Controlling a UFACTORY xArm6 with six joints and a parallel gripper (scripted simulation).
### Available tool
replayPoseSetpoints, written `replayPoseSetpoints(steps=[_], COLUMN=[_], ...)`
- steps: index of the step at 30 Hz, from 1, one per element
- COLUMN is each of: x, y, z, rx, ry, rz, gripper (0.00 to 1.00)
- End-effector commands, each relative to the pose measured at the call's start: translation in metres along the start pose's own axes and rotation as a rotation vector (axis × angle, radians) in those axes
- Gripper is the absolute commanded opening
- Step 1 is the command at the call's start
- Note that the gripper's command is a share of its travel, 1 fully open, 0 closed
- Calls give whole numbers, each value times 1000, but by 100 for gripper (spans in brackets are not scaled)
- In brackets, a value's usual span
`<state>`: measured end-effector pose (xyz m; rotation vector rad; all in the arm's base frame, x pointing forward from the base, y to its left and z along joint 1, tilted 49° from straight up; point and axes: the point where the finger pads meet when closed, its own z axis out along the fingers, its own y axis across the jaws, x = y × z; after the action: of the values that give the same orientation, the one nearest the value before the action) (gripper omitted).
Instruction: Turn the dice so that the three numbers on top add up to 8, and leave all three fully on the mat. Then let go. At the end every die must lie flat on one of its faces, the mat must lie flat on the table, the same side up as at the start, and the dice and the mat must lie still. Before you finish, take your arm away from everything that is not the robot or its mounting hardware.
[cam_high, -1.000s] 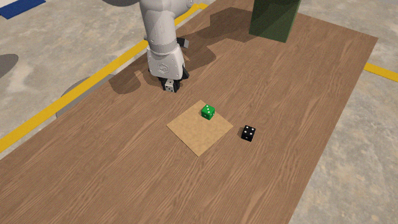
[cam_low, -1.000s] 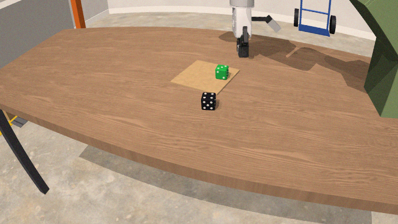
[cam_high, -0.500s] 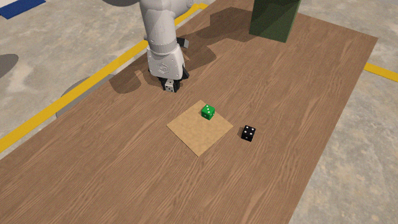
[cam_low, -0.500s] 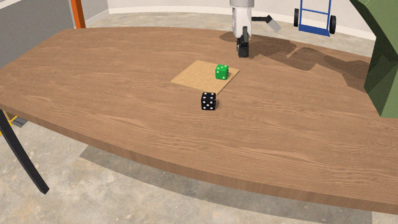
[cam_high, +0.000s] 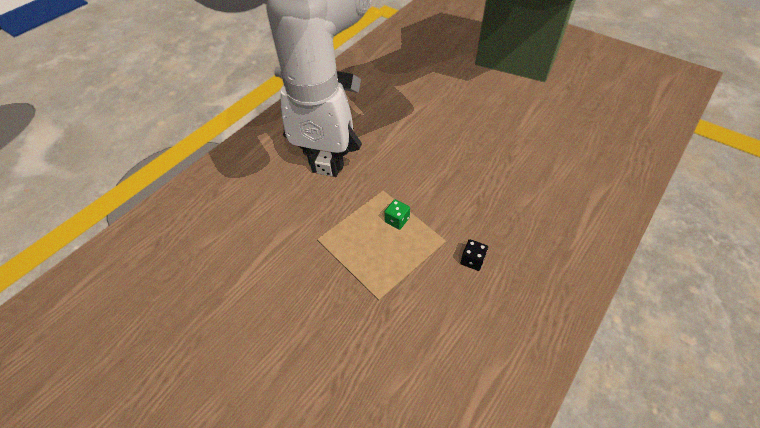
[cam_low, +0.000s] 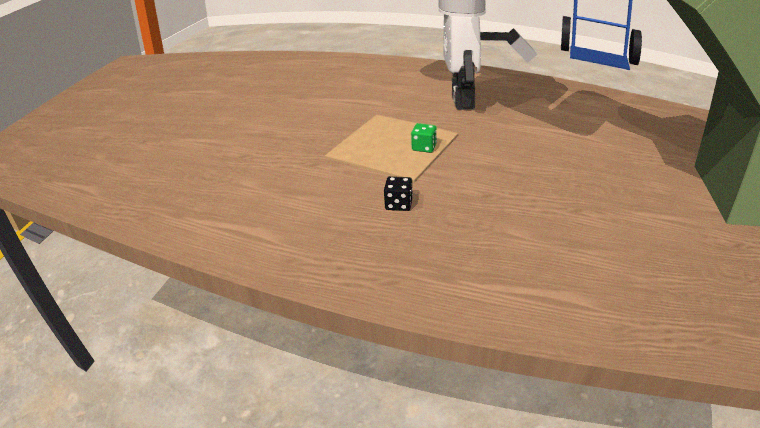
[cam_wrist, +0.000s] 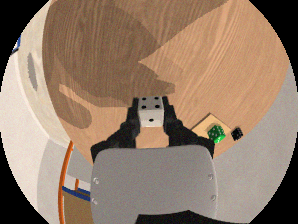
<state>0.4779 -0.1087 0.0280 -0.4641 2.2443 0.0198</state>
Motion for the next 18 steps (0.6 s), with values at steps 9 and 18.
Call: replayPoseSetpoints(steps=[9, 18], x=[0, 0], y=[0, 0], z=[-33, -89], rx=[1, 1], ry=[-1, -1], rz=[0, 0], gripper=[27, 27])
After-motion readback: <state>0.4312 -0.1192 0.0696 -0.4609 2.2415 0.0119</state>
